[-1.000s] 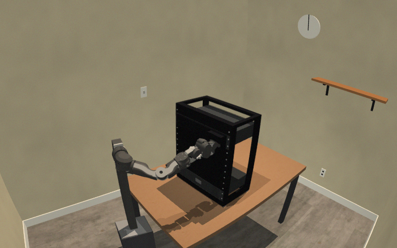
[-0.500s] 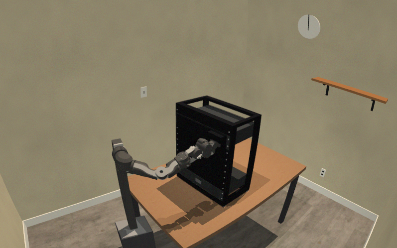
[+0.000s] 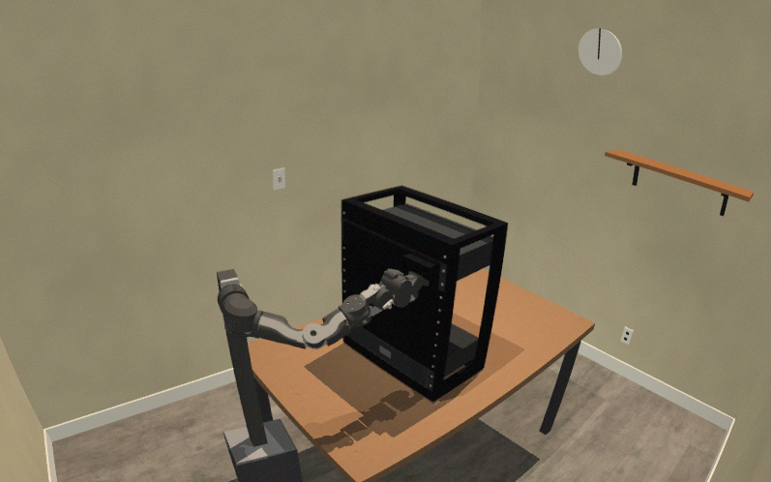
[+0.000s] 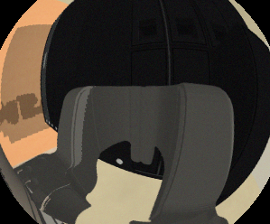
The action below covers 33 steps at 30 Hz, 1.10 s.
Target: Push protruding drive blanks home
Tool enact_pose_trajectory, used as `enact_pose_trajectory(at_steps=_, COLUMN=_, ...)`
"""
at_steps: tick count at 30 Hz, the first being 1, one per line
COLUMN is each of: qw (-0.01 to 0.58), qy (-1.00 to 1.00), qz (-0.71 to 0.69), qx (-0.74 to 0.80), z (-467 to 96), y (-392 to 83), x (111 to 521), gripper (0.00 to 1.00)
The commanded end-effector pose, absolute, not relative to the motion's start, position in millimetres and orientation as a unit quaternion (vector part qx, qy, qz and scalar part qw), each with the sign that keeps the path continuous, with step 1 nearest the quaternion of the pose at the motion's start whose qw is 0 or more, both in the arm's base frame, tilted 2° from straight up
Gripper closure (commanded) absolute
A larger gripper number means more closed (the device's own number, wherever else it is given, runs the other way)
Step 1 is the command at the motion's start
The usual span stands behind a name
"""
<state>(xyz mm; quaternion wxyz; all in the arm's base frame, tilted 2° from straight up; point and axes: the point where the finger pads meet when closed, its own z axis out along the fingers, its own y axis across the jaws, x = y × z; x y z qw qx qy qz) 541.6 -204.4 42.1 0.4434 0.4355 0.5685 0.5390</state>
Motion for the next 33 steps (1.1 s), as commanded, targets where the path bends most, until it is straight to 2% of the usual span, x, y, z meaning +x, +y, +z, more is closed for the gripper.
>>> enact_pose_trajectory(at_steps=1, qw=0.448, qy=0.564, qz=0.543, qx=0.431, z=48, y=-203, x=542, gripper=1.0)
enact_pose_trajectory(at_steps=23, qw=0.448, qy=0.565, qz=0.544, qx=0.429, z=48, y=-202, x=540, gripper=1.0)
enact_pose_trajectory(at_steps=33, qw=0.447, qy=0.565, qz=0.544, qx=0.43, z=48, y=-208, x=510, gripper=1.0)
